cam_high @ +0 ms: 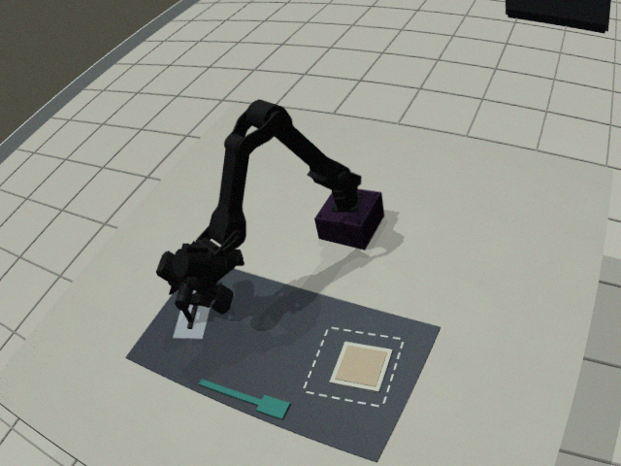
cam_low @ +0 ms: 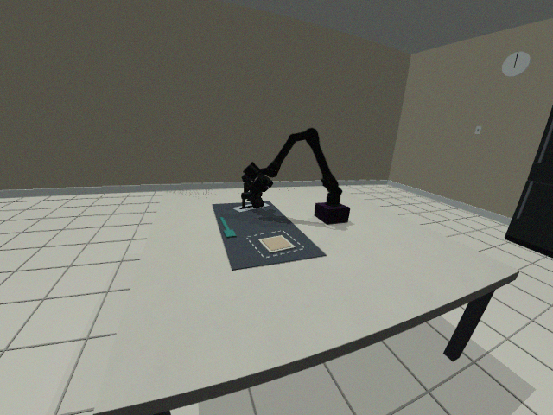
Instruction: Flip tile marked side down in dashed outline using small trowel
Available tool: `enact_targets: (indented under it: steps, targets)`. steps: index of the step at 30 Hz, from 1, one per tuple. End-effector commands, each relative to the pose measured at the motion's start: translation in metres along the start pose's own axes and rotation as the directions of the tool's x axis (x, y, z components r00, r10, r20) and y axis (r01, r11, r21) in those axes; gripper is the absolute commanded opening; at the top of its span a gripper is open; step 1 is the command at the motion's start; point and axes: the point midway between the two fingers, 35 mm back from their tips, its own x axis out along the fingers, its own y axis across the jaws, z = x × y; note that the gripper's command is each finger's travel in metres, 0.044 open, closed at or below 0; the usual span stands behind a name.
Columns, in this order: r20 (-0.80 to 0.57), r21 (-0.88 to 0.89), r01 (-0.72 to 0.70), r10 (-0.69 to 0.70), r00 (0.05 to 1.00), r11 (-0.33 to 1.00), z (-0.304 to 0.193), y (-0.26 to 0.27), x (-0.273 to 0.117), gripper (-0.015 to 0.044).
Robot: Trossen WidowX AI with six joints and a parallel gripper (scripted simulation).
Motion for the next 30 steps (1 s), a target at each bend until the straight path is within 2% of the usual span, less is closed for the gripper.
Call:
enact_targets:
  steps: [1, 11, 20, 27, 30]
  targets:
    - [0.003, -0.001, -0.003, 0.003, 1.0, 1.0, 0.001, 0.0, 0.0, 0.03]
    - [0.003, -0.001, -0.002, 0.002, 1.0, 1.0, 0.0, 0.0, -0.004, 0.03]
    - [0.0, 0.001, 0.003, -0.003, 1.0, 1.0, -0.001, -0.001, -0.056, 0.03]
    - [-0.001, 0.001, 0.003, -0.003, 1.0, 1.0, 0.0, 0.001, -0.062, 0.03]
    - [-0.005, 0.003, 0.002, -0.002, 1.0, 1.0, 0.008, 0.017, -0.09, 0.03]
